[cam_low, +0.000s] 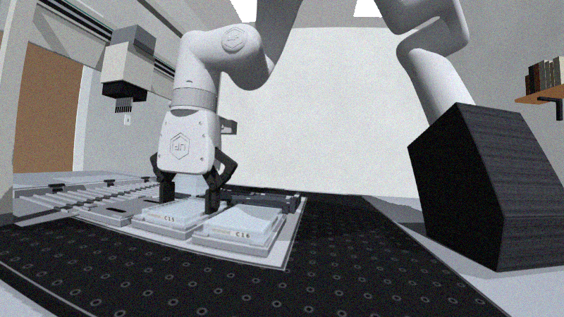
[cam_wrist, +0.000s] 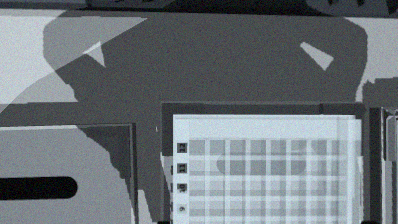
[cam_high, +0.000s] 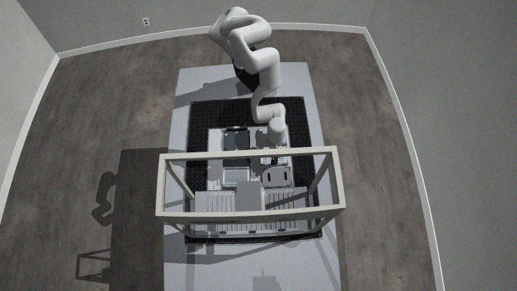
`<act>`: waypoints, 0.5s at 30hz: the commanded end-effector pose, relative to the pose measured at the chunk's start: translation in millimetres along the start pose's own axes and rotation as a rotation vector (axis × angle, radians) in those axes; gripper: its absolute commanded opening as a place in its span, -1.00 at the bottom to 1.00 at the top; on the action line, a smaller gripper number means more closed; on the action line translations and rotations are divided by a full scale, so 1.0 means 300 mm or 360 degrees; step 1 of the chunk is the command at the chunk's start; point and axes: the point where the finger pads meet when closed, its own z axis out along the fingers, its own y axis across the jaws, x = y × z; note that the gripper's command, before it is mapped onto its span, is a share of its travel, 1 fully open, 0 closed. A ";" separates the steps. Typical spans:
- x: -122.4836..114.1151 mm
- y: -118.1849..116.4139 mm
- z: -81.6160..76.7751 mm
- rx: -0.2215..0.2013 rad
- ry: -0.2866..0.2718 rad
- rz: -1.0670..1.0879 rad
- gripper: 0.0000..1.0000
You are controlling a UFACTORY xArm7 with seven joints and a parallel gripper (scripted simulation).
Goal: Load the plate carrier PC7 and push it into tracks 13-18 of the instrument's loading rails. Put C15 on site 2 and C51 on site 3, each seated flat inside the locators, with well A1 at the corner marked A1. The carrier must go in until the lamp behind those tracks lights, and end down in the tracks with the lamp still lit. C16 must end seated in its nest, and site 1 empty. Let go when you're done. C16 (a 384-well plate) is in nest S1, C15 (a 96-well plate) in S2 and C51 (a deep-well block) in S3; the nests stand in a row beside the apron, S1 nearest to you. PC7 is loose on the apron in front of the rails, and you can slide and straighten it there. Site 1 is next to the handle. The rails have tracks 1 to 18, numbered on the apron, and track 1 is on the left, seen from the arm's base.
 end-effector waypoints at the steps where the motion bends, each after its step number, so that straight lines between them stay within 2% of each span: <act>1: -0.004 -0.006 -0.006 0.0007 -0.0004 0.0000 1.00; 7: -0.004 -0.006 -0.006 0.0007 -0.0004 0.0000 1.00; 8: -0.003 -0.006 -0.008 0.0007 -0.0004 0.0000 -1.00; 15: -0.003 -0.006 -0.008 0.0007 -0.0004 0.0000 -1.00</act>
